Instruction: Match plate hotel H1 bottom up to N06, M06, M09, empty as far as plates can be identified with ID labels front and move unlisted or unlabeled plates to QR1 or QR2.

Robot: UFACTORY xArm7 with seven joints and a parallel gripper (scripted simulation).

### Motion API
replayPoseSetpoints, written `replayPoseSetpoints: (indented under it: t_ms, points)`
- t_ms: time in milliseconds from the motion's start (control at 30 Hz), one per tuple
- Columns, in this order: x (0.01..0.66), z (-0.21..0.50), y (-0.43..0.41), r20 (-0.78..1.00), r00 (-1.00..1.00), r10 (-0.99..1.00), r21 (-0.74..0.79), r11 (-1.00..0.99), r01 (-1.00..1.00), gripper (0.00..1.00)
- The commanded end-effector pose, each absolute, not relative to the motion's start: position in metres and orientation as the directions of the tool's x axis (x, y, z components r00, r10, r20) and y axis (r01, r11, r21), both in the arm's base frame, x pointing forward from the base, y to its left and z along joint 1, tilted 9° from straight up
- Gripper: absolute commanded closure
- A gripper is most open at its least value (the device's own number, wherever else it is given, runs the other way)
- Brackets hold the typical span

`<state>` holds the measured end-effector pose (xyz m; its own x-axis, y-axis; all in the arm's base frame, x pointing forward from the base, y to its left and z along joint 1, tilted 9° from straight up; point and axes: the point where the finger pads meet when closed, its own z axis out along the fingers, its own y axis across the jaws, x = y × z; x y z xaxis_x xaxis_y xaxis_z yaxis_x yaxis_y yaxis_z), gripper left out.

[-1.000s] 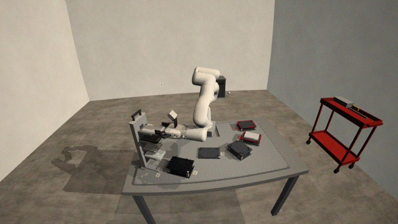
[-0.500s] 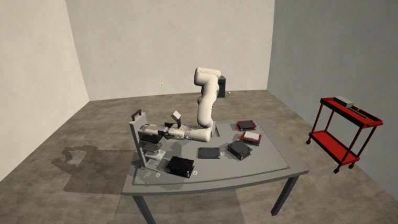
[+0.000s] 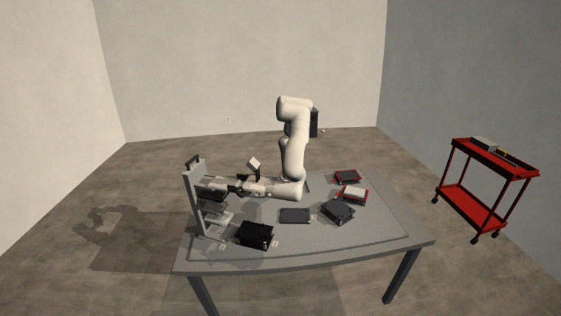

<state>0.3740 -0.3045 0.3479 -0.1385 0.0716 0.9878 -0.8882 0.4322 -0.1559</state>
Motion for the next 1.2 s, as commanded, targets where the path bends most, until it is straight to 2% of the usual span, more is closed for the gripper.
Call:
replayPoseSetpoints:
  t_ms: [0,1167]
  points:
    - [0.377,0.349,-0.299,0.987,-0.142,0.072,-0.159,0.432,-0.888,1.0]
    - [0.4,0.349,-0.253,0.987,-0.142,0.072,-0.159,0.432,-0.888,1.0]
